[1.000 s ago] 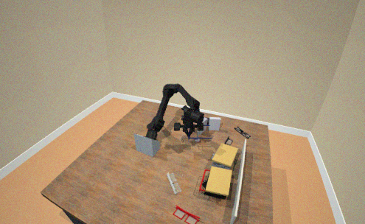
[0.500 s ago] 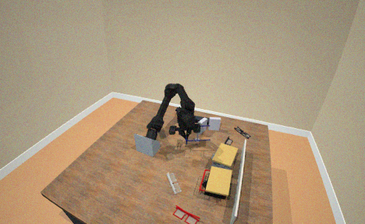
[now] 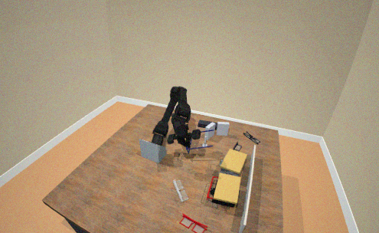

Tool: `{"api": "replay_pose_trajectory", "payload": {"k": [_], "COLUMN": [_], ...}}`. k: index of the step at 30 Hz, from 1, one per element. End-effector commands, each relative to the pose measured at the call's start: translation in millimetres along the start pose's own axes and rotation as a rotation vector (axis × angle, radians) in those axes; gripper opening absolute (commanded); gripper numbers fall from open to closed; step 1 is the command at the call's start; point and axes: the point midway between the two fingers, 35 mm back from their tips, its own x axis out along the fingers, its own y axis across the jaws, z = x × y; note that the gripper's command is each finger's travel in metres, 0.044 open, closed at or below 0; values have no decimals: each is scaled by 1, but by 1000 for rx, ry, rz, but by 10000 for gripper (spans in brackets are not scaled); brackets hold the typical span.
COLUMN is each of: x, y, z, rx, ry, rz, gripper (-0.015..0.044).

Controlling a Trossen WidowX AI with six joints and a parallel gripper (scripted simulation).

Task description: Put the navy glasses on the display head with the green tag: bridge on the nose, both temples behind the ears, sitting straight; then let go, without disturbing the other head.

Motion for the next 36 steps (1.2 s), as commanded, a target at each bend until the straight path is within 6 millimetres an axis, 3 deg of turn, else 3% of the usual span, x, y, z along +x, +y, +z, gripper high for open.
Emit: {"api": "replay_pose_trajectory", "payload": {"k": [1, 17, 36], "x": [-12, -46, -43], "y": [8, 53, 51], "z": [-20, -68, -62], "rx": [9, 38, 44], "ry": [9, 54, 48], "rz": [-61, -251, -230], "gripper": [0, 0, 0]}}
